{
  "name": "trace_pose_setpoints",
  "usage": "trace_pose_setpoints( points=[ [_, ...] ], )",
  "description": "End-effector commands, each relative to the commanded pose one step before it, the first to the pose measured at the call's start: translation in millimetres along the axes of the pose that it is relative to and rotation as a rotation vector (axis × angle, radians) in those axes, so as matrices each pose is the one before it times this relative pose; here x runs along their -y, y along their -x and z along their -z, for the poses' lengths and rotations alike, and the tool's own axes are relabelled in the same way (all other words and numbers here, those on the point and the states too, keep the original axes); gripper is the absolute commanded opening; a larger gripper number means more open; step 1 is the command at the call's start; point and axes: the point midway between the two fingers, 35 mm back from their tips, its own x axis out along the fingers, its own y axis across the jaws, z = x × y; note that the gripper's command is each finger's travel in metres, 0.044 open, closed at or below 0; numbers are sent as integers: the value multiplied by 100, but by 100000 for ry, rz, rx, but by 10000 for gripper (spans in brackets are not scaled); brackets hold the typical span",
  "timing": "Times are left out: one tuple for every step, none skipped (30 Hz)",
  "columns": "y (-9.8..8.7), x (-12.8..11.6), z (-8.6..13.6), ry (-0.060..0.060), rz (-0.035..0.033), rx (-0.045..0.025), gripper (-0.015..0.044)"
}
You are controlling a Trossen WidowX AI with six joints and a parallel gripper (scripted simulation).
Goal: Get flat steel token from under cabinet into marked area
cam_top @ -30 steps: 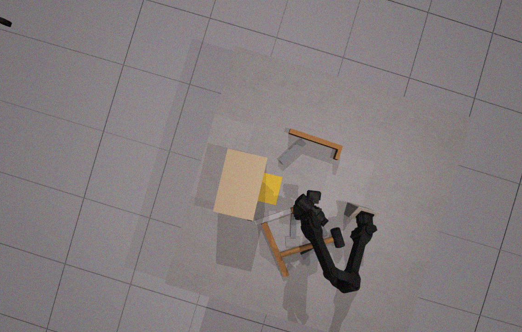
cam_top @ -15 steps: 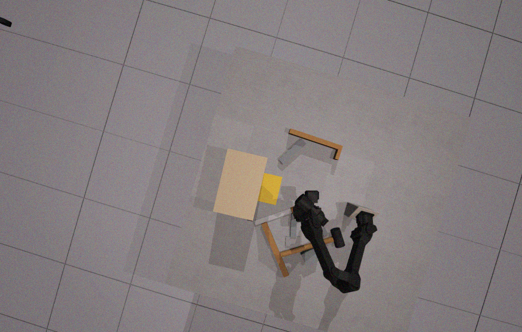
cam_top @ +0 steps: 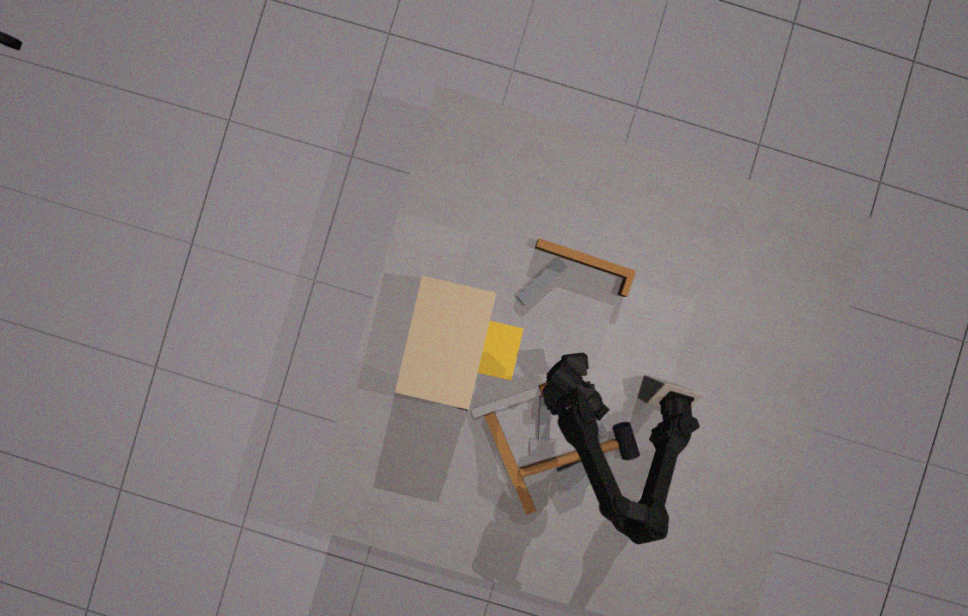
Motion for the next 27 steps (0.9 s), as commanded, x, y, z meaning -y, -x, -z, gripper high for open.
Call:
trace_pose_setpoints(
  points=[
    [91,-2,0,3833,427,-147,270],
    [0,0,0,786,0,0,270],
    [0,0,0,786,0,0,270],
    [0,0,0,786,0,0,270],
    [0,0,0,786,0,0,270],
    [0,0,0,786,0,0,270],
    [0,0,0,786,0,0,270],
    [0,0,0,786,0,0,270],
    [0,0,0,786,0,0,270],
    [0,0,0,786,0,0,270],
    [0,0,0,787,0,0,270],
    [0,0,0,787,0,0,270],
    [0,0,0,787,0,0,270],
    [0,0,0,786,0,0,270],
    [0,0,0,643,0,0,270],
    [0,0,0,389,0,0,270],
    [0,0,0,130,0,0,270],
    [0,0,0,0,0,0,270],
    [0,0,0,0,0,0,270],
    [0,0,0,0,0,0,270],
    [0,0,0,0,0,0,270],
    [0,0,0,0,0,0,270],
    [0,0,0,0,0,0,270],
    [0,0,0,0,0,0,270],
    [0,0,0,0,0,0,270],
    [0,0,0,0,0,0,270],
    [0,0,0,0,0,0,270]
  ],
)
